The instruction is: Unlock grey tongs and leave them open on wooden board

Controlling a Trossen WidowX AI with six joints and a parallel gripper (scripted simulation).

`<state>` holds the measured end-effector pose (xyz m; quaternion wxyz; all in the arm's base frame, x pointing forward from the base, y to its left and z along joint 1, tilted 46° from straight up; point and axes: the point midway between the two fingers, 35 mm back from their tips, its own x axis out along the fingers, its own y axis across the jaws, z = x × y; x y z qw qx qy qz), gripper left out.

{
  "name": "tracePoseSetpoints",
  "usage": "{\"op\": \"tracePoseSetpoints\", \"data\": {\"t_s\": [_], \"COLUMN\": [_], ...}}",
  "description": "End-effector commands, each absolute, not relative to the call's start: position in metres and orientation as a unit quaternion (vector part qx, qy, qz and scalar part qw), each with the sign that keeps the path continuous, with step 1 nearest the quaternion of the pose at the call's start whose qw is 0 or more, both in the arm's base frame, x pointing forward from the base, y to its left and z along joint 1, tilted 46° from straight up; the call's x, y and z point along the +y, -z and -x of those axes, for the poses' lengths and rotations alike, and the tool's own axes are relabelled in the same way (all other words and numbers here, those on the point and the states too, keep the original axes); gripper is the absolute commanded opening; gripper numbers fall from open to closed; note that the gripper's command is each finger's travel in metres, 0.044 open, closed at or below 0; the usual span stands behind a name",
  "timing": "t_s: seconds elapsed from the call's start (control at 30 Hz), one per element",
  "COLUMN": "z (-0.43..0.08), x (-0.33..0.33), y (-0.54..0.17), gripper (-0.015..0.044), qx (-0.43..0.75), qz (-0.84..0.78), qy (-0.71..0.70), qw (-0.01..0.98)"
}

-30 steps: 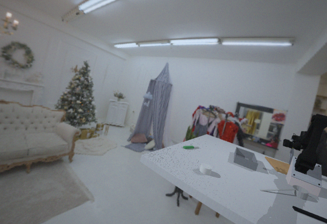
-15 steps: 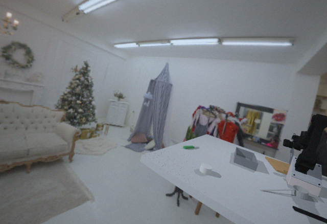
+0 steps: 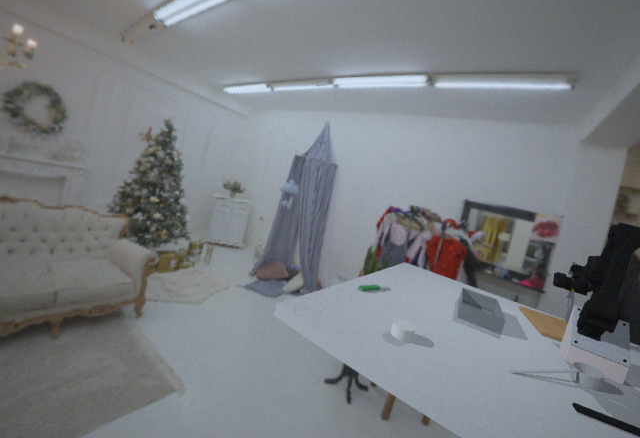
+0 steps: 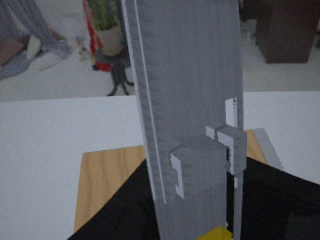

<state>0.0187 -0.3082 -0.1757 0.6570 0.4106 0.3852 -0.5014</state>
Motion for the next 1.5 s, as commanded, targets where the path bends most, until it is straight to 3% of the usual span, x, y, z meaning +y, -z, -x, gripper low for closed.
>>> {"op": "tracePoseSetpoints", "data": {"t_s": [0.0, 1.47], "z": [-0.018, -0.022], "x": [-0.315, -0.327], "y": [0.182, 0.233], "gripper": [-0.015, -0.015], "qx": [0.395, 0.55], "qz": [-0.419, -0.543], "qy": [0.497, 0.37], "qw": [0.649, 0.515]}}
